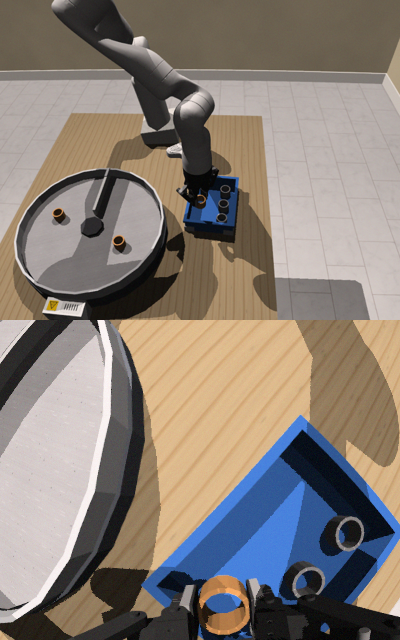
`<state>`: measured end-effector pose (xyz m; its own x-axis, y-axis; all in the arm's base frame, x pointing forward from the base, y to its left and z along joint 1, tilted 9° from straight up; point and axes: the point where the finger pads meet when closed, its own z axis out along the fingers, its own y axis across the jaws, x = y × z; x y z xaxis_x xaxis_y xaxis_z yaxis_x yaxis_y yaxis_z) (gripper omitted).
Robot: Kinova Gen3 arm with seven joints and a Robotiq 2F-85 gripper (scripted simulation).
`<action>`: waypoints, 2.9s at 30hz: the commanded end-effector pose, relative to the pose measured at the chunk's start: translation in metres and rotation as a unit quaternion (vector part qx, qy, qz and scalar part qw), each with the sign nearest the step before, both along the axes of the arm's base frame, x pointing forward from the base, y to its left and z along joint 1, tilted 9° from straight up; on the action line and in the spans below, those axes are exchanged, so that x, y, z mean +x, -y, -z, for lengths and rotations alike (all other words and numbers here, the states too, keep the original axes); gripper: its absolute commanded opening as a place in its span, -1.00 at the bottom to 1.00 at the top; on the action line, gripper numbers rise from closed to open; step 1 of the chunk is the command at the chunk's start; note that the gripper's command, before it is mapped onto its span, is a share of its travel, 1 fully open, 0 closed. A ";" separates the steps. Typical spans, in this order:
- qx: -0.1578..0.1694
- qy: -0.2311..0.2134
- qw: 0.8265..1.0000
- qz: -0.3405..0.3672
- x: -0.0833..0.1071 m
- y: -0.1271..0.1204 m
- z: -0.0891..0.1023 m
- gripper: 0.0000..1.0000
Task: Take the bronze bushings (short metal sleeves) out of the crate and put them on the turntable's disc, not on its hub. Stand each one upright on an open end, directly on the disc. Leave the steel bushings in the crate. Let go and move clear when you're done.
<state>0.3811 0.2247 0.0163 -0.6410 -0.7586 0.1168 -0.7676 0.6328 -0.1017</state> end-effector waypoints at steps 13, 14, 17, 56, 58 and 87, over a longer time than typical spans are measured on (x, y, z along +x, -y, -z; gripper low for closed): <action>0.004 0.010 1.000 0.002 0.006 -0.005 -0.036 -1.00; 0.004 0.010 1.000 0.002 0.006 -0.005 -0.036 -1.00; 0.004 0.010 1.000 0.002 0.006 -0.005 -0.036 -1.00; 0.004 0.010 1.000 0.002 0.006 -0.002 -0.037 -1.00; 0.004 0.010 1.000 0.002 0.006 -0.002 -0.037 -1.00; 0.004 0.010 1.000 0.002 0.010 0.182 -0.064 -1.00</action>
